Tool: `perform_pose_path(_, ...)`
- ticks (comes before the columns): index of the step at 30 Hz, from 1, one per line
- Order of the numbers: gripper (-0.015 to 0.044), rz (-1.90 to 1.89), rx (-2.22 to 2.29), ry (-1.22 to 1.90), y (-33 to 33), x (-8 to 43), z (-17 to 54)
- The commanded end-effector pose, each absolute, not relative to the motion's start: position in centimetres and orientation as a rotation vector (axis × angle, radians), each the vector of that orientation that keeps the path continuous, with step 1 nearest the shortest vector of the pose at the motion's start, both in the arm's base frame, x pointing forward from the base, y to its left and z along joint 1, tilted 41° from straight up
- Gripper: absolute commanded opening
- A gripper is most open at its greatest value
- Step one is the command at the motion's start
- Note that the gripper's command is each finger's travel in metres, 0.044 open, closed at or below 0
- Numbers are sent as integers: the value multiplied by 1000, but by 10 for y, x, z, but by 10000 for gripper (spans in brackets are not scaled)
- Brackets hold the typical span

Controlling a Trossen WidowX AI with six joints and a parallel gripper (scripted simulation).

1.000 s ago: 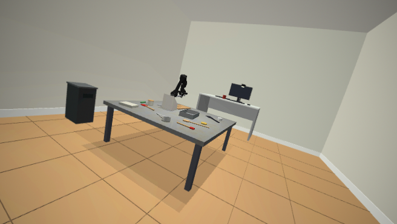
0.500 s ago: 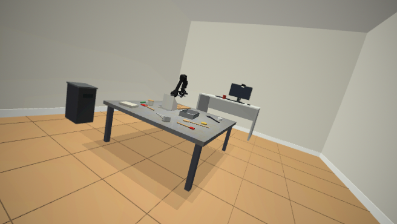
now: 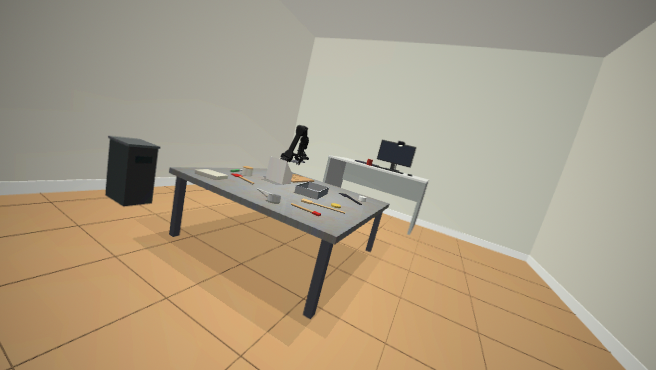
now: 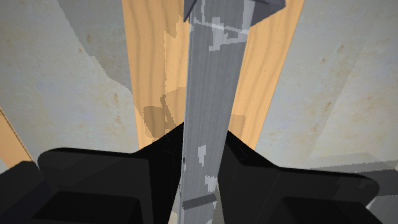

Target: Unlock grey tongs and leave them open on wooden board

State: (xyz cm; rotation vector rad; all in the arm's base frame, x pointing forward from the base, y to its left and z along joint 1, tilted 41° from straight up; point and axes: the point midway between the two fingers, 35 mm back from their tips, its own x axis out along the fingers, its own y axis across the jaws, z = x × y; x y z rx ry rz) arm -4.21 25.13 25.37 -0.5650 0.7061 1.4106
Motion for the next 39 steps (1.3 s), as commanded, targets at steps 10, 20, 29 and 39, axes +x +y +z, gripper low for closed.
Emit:
perform_pose_path(10,-150,1415,-571,707,267,-44,237)
perform_pose_path(20,-150,1415,-571,707,279,-44,225)
perform_pose_path(29,-150,1415,-571,706,289,-43,214)
perform_pose_path(39,-150,1414,-572,706,299,-42,201)
